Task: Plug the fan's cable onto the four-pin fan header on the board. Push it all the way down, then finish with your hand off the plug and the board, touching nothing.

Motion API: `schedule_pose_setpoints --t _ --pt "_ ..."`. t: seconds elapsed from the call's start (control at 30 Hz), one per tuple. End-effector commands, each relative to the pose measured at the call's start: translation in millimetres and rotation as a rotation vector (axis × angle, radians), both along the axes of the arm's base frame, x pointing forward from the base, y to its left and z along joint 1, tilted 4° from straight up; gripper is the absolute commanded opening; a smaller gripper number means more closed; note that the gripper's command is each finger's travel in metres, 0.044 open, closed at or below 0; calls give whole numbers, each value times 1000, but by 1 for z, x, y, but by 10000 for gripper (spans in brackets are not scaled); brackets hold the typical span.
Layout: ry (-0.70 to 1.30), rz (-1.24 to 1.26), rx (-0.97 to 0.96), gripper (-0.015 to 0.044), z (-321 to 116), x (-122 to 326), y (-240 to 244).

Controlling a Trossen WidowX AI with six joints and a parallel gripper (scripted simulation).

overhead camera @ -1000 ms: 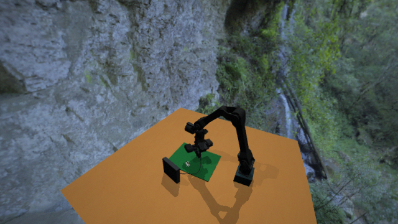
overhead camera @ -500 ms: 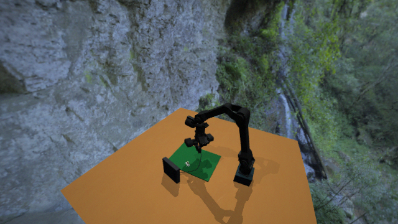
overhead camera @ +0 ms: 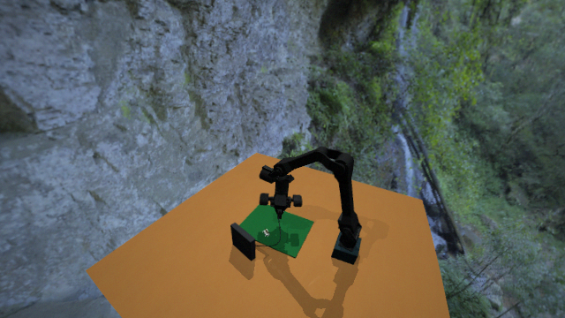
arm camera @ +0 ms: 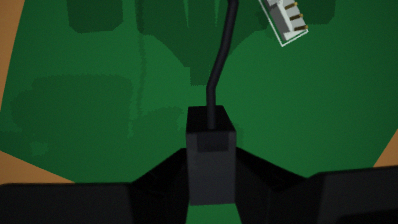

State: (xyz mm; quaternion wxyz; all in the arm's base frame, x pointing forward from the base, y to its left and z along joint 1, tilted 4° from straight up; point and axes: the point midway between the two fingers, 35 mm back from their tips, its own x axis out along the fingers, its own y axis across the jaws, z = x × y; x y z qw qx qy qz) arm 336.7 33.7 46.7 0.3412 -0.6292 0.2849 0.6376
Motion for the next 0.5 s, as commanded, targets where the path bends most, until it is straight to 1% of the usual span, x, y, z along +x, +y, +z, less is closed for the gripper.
schedule_pose_setpoints --t 0.0,0.47 --pt "8 -162 2 0 2 2 5" --pt "45 -647 16 0 3 4 22"
